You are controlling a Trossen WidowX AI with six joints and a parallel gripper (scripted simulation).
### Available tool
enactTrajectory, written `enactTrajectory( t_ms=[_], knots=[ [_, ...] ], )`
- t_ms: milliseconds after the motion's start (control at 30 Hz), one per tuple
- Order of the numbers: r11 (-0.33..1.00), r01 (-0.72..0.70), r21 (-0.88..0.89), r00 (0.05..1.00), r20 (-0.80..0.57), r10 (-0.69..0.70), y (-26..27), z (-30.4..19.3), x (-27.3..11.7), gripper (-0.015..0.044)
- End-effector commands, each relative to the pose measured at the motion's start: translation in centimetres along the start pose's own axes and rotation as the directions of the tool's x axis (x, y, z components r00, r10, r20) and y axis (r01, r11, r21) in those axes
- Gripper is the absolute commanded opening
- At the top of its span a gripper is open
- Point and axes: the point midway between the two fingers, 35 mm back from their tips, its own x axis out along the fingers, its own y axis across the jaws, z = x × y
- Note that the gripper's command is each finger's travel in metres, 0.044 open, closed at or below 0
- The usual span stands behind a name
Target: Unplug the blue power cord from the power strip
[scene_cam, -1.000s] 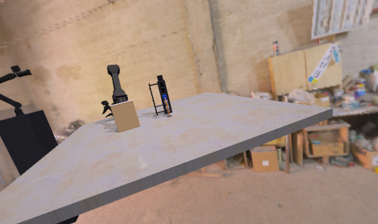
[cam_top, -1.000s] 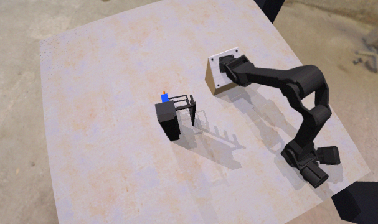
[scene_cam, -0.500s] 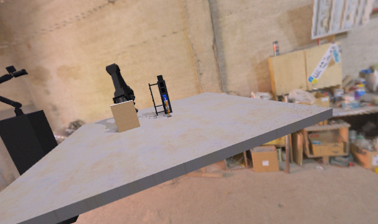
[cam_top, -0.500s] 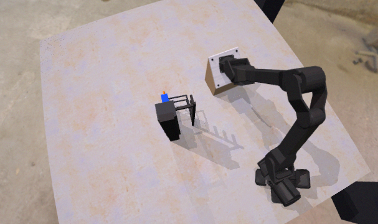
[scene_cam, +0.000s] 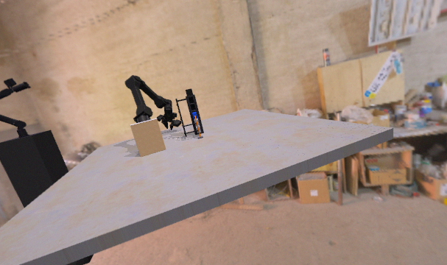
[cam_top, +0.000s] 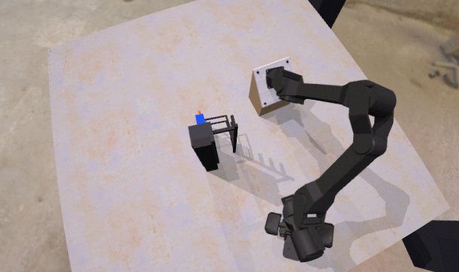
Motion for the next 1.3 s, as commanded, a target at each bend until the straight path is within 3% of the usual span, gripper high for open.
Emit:
enactTrajectory(
  t_ms=[0, 600, 1267],
  knots=[
    [0.996, 0.092, 0.009, 0.994, 0.060, -0.092, -3.2, 2.1, -2.0, 0.0160],
    [0.873, 0.464, 0.152, 0.839, 0.240, -0.488, -16.2, 7.2, -14.4, 0.0160],
    [0.543, 0.731, 0.413, 0.487, 0.241, -0.840, -26.9, 5.5, -33.0, 0.0160]
  ],
)
